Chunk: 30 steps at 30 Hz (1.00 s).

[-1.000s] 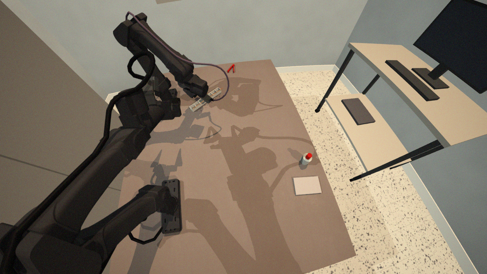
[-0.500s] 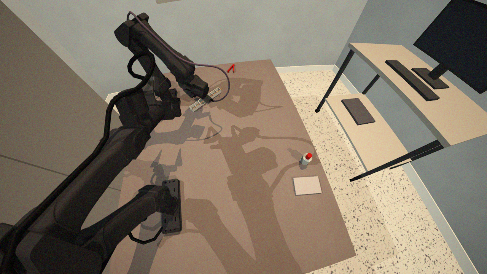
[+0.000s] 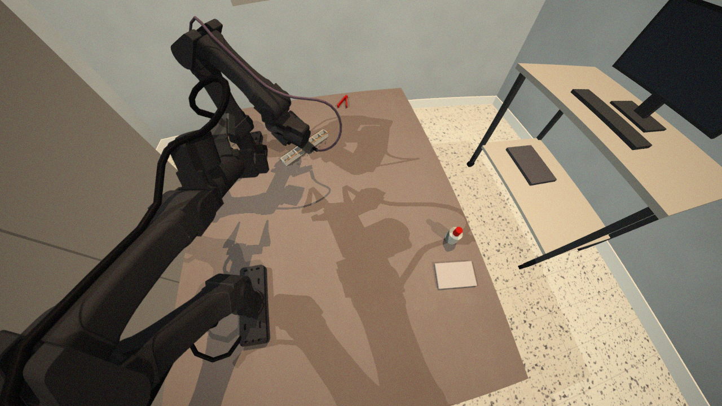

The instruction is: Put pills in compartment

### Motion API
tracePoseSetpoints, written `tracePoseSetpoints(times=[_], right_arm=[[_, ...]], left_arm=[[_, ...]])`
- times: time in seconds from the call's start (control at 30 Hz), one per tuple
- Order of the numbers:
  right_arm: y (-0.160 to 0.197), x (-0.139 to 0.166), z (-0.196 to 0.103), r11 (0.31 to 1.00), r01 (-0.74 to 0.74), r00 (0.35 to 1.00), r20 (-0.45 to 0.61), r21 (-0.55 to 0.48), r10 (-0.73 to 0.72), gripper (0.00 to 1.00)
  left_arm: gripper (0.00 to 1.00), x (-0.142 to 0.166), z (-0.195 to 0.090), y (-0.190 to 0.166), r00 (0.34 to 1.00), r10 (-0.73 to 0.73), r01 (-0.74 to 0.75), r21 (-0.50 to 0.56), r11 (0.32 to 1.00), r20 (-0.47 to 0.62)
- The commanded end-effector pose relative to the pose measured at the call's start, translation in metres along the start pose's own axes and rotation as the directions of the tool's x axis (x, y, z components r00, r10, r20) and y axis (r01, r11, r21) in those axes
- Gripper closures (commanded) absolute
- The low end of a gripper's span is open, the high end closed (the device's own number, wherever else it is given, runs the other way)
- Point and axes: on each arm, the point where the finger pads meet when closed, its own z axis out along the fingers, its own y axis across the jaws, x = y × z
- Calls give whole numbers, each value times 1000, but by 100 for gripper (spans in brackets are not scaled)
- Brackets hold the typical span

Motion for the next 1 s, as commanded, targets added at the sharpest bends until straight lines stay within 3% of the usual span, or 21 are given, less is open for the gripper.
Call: tracePoseSetpoints(times=[0.0,0.23,0.8,0.97], right_arm=[[3,-8,-6,1000,9,999,32,-4,-9,0],[3,-8,-6,1000,9,999,32,-4,-9,0],[3,-8,-6,1000,9,999,32,-4,-9,0],[3,-8,-6,1000,9,999,32,-4,-9,0]], left_arm=[[64,-5,-6,9,1000,-13,13,-30,999,6],[64,-5,-8,10,999,16,-18,-35,999,-42],[64,-6,-8,10,999,12,-14,-35,999,-40],[64,-16,-4,6,998,-14,15,-9,1000,53]])
